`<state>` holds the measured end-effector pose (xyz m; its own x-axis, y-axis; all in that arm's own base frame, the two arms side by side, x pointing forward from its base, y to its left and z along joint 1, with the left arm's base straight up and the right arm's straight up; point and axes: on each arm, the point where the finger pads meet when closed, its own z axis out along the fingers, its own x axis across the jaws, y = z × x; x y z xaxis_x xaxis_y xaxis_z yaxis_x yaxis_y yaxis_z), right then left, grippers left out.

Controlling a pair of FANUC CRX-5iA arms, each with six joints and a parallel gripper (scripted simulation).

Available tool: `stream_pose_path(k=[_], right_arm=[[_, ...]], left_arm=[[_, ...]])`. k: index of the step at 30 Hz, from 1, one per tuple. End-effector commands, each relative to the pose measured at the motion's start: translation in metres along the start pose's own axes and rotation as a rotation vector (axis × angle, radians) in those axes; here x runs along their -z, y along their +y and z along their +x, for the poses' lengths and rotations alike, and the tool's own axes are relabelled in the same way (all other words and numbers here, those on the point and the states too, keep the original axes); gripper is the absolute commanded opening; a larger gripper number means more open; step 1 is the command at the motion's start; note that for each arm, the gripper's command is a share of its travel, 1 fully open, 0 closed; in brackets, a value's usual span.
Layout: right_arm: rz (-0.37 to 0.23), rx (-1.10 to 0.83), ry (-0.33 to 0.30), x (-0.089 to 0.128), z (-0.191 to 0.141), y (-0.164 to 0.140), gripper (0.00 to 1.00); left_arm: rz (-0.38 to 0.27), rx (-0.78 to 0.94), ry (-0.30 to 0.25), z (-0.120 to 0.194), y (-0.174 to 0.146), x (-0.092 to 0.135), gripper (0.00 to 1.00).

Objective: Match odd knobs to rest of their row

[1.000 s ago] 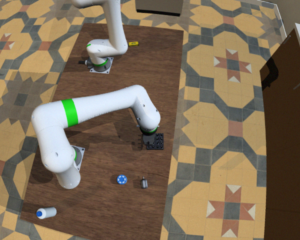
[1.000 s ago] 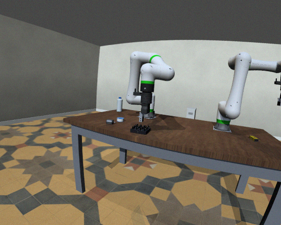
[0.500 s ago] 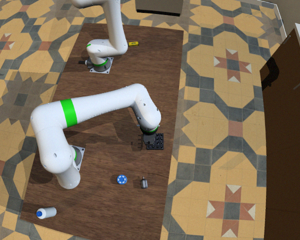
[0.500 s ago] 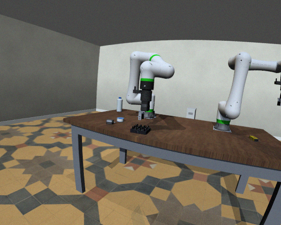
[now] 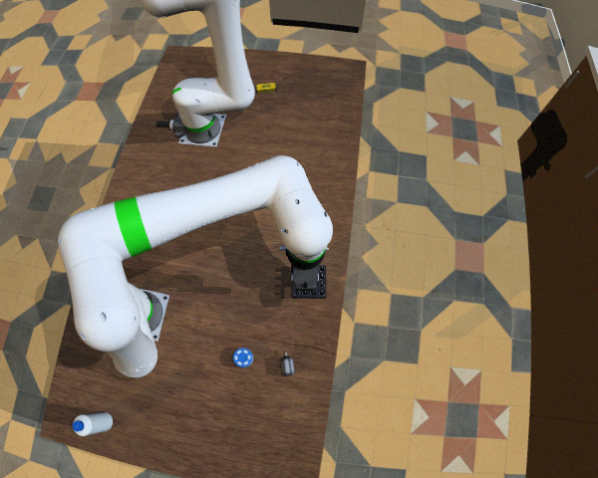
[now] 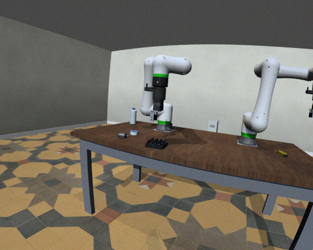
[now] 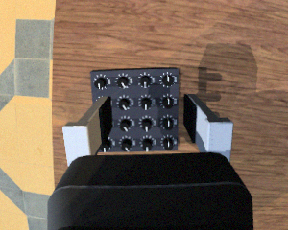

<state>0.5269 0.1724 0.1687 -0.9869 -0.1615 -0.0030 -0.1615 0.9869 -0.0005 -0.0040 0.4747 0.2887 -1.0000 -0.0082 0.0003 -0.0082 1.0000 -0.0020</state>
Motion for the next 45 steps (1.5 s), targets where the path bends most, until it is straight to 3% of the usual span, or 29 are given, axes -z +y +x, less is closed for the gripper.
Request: stream_pose_path(k=[1, 7, 45], right_arm=[[-0.001, 0.000, 0.001, 0.0235, -0.0073, -0.0060, 1.00], [-0.001, 0.000, 0.001, 0.0320, -0.0098, -0.0084, 1.00], [-0.001, 0.000, 0.001, 0.0320, -0.0098, -0.0084, 1.00]], left_arm=[[-0.002, 0.000, 0.000, -0.0002, 0.0003, 0.0009, 1.00], [-0.002, 0.000, 0.000, -0.0002, 0.0003, 0.0009, 1.00], [-0.002, 0.000, 0.000, -0.0002, 0.0003, 0.0009, 1.00]])
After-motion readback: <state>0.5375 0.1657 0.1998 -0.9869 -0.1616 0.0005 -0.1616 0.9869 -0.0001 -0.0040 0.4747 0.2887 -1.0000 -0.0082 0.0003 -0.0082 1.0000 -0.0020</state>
